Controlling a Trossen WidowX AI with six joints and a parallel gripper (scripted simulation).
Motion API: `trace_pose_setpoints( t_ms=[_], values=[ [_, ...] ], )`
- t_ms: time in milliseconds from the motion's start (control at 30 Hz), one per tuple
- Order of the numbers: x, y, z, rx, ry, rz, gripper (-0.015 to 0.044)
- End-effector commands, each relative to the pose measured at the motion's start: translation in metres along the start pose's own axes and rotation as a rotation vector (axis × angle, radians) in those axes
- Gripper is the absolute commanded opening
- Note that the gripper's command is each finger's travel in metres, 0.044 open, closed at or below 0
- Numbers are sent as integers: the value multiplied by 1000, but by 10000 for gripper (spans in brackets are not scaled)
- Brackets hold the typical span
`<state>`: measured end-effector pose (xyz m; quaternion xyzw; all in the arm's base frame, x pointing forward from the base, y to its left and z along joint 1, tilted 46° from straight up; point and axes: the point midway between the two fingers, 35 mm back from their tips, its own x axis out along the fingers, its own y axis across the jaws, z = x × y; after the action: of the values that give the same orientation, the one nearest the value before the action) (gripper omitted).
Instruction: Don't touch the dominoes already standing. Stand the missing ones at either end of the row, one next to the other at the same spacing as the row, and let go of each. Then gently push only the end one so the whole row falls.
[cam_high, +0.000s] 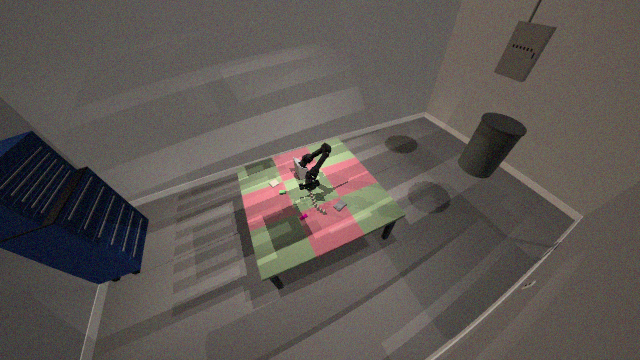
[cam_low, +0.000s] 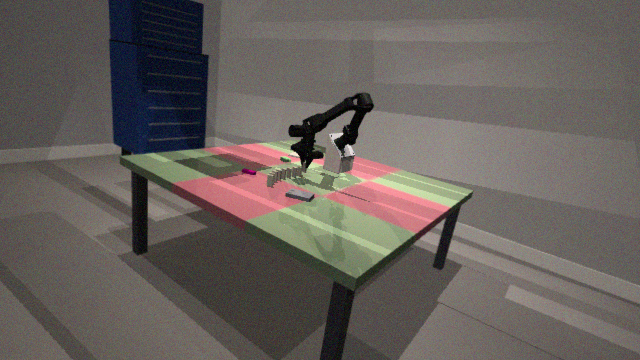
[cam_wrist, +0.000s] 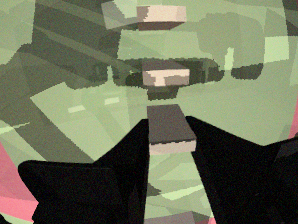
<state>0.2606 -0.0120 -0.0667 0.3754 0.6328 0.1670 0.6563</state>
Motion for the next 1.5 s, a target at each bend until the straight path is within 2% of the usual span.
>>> trace_pose_setpoints(
  t_ms=[0, 367, 800, 933, 1133, 1200, 1467],
  values=[
    [12, 2, -4, 4, 1, 10, 107],
    [12, 2, -4, 4, 1, 10, 107],
    [12, 2, -4, 4, 1, 10, 440],
    [3, 1, -1, 5, -1, 6, 440],
    [-93, -3, 2, 4, -1, -7, 440],
    [-112, -2, -1, 2, 1, -3, 440],
    [-120, -1, -3, 2, 2, -1, 440]
  ],
)
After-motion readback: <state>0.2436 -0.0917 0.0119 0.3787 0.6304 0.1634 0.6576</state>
